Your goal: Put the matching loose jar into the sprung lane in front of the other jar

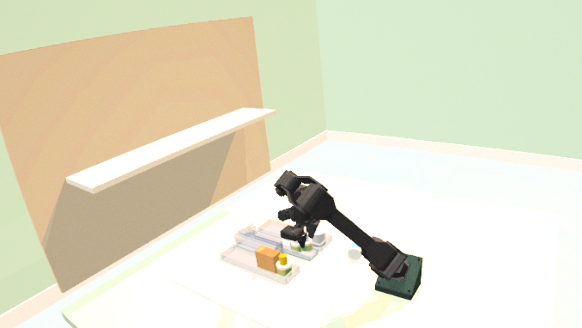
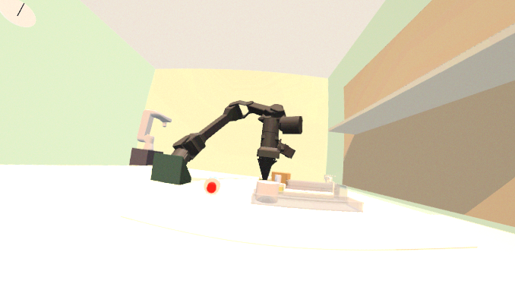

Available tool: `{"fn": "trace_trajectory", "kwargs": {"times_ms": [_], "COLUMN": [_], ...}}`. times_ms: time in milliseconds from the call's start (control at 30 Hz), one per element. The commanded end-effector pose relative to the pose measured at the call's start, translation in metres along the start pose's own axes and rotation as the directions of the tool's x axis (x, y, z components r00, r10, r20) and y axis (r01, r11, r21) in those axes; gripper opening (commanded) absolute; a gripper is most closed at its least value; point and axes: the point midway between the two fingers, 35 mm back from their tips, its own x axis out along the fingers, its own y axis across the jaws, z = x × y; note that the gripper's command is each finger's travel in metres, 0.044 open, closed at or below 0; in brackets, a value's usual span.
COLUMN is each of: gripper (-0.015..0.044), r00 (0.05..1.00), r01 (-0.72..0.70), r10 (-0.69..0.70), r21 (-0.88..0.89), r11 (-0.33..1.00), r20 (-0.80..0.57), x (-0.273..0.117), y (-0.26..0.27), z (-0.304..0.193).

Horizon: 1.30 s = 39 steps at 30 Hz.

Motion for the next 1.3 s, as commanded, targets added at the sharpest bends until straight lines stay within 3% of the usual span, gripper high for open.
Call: {"fn": "trace_trajectory", "kwargs": {"times_ms": [0, 1267], "gripper": [0.0000, 0.0000], "r00": [1.000, 1.000], "r01": [-0.007, -0.008], "r10": [0.007, 0.008], "r21": [-0.005, -0.005], "r11": [1.000, 1.000], "r20": [0.013, 0.013], "x": [0.002, 0.012], "y": [0.001, 0.001], "z": [0.003, 0.002]}}
